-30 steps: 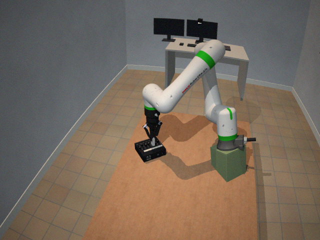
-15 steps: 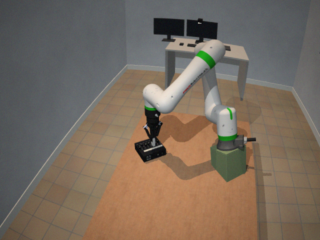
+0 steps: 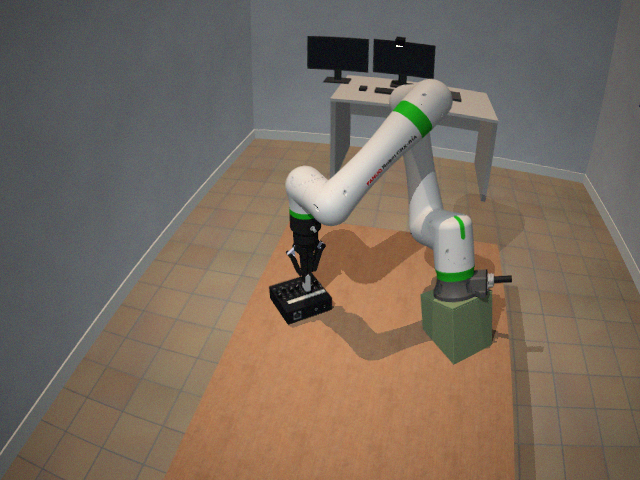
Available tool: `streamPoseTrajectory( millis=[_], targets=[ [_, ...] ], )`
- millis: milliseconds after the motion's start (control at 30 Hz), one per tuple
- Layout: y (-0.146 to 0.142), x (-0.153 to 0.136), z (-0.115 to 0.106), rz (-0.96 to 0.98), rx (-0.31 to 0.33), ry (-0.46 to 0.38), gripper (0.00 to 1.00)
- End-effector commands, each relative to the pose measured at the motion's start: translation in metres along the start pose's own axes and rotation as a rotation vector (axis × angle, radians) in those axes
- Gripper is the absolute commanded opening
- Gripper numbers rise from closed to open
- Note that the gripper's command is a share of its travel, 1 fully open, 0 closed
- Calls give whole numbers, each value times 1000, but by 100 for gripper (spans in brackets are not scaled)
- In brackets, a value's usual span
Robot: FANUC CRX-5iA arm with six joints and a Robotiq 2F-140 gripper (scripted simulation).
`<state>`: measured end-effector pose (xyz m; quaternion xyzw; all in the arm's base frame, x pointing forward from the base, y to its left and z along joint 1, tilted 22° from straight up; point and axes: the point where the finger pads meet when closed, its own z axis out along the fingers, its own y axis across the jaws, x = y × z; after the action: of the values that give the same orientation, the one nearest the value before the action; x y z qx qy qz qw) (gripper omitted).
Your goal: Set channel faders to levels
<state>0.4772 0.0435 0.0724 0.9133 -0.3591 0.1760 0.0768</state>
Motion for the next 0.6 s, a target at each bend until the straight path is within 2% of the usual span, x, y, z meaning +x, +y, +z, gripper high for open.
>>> streamPoseTrajectory(
  millis=[0, 300, 567],
  targets=[
    [0, 0, -5, 0, 0, 0, 0],
    [0, 0, -30, 0, 0, 0, 0],
    [0, 0, -34, 0, 0, 0, 0]
  ],
)
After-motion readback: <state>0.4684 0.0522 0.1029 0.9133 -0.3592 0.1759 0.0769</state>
